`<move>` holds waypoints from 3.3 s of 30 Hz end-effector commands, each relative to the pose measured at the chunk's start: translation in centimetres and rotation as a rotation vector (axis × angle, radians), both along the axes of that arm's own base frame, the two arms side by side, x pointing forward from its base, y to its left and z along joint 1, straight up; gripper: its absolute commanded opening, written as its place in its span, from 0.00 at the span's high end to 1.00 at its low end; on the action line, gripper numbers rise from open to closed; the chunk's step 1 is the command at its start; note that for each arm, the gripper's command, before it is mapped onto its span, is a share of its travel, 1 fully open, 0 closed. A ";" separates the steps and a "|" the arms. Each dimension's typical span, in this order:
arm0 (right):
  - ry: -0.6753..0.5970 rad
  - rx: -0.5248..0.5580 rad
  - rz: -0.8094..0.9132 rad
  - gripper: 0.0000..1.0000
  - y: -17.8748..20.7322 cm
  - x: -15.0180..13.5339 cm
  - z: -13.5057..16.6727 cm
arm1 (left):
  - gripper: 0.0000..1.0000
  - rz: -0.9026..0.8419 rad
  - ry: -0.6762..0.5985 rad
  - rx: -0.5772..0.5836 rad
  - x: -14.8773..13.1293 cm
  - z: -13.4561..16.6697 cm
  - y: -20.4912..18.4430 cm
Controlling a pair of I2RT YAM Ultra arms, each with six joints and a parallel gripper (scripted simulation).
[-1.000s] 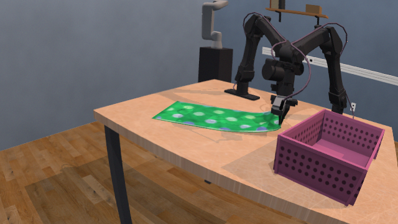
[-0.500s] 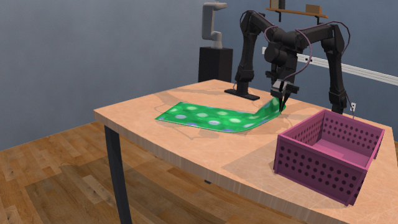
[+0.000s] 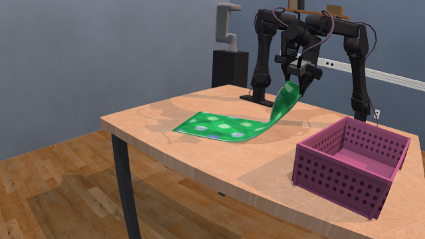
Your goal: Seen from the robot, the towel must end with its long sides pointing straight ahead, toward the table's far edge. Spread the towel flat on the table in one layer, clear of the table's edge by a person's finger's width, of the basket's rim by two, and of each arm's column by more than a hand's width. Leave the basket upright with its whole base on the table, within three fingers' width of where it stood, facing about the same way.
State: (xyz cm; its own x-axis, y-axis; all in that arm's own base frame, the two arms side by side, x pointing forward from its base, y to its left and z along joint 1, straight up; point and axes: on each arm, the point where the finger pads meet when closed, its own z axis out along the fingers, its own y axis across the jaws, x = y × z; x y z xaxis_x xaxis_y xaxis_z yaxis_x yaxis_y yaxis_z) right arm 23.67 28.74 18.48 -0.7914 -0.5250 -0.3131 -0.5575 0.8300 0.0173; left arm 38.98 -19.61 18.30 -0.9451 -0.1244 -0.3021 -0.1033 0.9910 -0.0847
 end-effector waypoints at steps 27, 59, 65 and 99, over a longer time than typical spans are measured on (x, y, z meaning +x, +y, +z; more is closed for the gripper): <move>-0.239 0.149 0.005 1.00 -4.7 8.3 16.5 | 1.00 -0.275 -0.350 0.001 2.1 16.9 -0.2; -0.783 0.449 -0.099 1.00 -7.3 16.5 31.1 | 1.00 -0.466 -0.964 -0.094 3.6 31.5 -1.3; -0.795 0.451 -0.108 1.00 -7.5 16.9 31.6 | 1.00 -0.485 -0.963 -0.092 3.5 31.8 -1.4; -0.877 0.479 -0.139 1.00 -7.4 20.5 32.4 | 1.00 -0.443 -1.049 -0.085 7.1 32.6 -1.6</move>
State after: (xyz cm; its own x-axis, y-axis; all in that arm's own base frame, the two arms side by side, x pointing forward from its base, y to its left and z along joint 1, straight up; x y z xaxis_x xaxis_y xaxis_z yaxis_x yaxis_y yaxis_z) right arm 41.53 21.82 49.79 -0.2816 -0.1467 -0.9483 -0.4665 0.8845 0.0017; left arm 43.28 -21.51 50.18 -0.2502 0.1204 -0.9607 0.4463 0.8949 -0.0041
